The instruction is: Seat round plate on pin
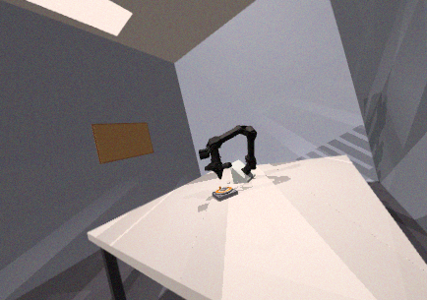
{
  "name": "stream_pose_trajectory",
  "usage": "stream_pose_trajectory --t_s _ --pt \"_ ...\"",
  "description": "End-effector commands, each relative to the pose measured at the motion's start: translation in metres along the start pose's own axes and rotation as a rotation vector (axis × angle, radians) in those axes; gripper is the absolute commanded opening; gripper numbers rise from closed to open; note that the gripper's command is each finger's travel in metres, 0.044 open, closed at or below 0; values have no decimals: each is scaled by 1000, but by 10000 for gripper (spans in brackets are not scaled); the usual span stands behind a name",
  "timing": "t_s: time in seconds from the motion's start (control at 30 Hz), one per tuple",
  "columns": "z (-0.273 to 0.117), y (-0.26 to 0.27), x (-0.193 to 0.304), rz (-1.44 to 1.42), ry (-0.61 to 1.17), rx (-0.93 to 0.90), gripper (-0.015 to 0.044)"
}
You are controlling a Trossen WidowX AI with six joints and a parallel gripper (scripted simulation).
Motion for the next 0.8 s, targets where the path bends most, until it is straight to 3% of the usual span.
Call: stream_pose_trajectory --t_s 0.0,0.37,0.77 --pt "3 -1 1 20 -4 -14 0" --pt "49 -1 1 19 -5 -16 0" --pt "50 -6 -2 19 -5 -16 0"
Point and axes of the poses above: the point midway between the two fingers, 35 mm back from their tips, its own z axis out along the fingers, its own y axis across the jaws, x = y × z, the point moved 5 cm from there along -z, back along the fingers, and after that the axes turned 12 degrees about -z, right-handed, at the moved point
